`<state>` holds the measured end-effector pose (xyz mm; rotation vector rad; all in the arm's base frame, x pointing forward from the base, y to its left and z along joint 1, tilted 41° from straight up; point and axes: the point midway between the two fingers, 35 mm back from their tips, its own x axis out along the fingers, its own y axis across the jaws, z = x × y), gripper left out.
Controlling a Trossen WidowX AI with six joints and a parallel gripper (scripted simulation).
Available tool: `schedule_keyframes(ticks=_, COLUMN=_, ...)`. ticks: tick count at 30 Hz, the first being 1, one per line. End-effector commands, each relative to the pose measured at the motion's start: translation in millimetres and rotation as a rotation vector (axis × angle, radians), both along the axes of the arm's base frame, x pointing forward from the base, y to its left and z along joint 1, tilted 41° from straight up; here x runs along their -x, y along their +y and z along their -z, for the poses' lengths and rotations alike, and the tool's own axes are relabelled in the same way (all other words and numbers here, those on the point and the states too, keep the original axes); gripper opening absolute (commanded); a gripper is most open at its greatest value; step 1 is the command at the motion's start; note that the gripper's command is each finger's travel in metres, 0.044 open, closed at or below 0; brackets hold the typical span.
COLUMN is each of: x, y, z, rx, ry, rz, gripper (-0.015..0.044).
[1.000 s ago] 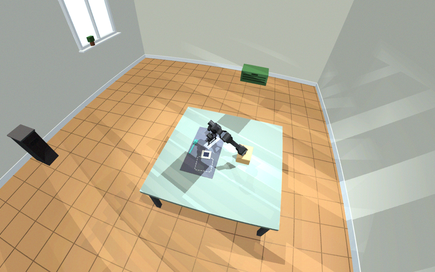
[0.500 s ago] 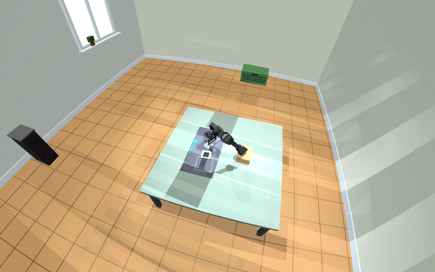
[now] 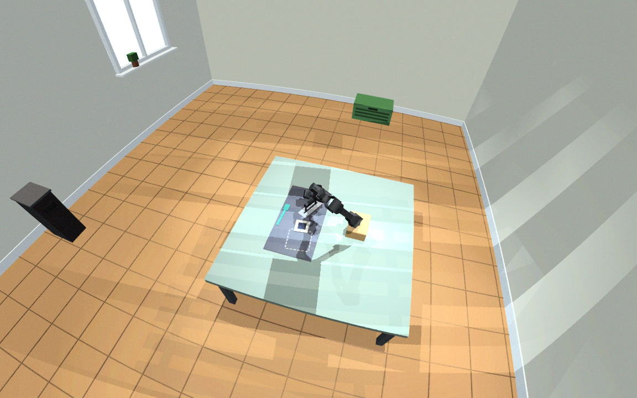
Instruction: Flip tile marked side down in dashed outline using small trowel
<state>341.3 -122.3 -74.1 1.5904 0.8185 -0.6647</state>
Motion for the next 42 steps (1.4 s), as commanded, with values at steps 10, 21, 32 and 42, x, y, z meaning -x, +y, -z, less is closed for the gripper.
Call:
schedule_keyframes(ticks=10, x=9.6, y=24.0, z=-1.9, rx=-0.242, ry=-0.024, rz=0.35, gripper=0.03)
schedule_keyframes(ticks=21, x=17.7, y=42.6, z=-8.0, rx=-0.469, ry=-0.052, rz=0.607, gripper=0.03)
schedule_keyframes(ticks=32, x=11.1, y=43.1, z=-3.0, rx=-0.473, ry=-0.053, rz=0.611, gripper=0.03)
schedule_keyframes(ticks=42, x=-1.0, y=44.1, z=7.0, rx=-0.473, ry=-0.053, rz=0.61, gripper=0.03)
